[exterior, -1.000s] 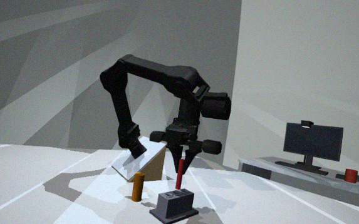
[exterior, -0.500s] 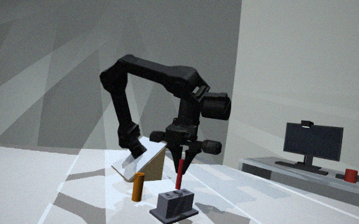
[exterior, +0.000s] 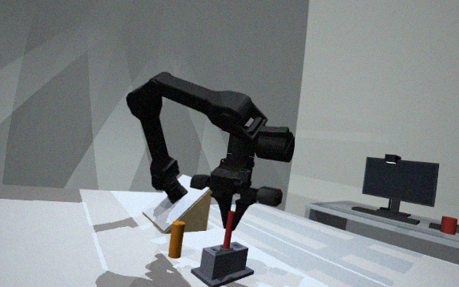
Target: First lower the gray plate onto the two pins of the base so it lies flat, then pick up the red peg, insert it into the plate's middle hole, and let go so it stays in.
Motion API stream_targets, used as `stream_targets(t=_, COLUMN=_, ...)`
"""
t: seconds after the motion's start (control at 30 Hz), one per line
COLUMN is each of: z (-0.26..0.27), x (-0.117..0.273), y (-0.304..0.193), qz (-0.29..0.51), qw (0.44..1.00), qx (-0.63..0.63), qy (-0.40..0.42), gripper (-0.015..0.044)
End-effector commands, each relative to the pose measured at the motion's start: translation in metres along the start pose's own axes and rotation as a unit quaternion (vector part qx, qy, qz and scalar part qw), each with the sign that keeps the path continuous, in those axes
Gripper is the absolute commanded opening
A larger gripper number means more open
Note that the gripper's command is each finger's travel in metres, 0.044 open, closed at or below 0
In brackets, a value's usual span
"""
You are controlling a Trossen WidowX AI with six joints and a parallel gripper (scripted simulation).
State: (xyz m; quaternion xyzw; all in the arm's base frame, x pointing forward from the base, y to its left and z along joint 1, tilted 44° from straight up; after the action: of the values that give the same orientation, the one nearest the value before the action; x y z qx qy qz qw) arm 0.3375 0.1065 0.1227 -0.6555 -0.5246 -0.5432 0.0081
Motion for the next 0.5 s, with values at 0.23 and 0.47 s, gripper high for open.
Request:
stream_targets(t=0.23, z=0.0003, x=0.0011, y=-0.0003, qz=0.000, qw=1.000, qx=0.000, qy=0.001, gripper=0.0000)
stream_targets(t=0.47, z=0.0018, x=-0.0004, y=0.0007, qz=0.000, qw=1.000, qx=0.000, qy=0.001, gripper=0.0000)
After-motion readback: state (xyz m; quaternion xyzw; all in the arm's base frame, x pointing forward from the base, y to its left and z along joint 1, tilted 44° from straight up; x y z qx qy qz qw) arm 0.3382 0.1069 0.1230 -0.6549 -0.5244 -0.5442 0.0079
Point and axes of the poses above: the point midway between the two fingers, 35 mm back from their tips, its own x axis back along the fingers, its own z axis across the jaws, y = z × x, the point moved 7 cm from there along x, back along the fingers, and after that the axes turned 8 degrees about x, right-handed, at the moved point
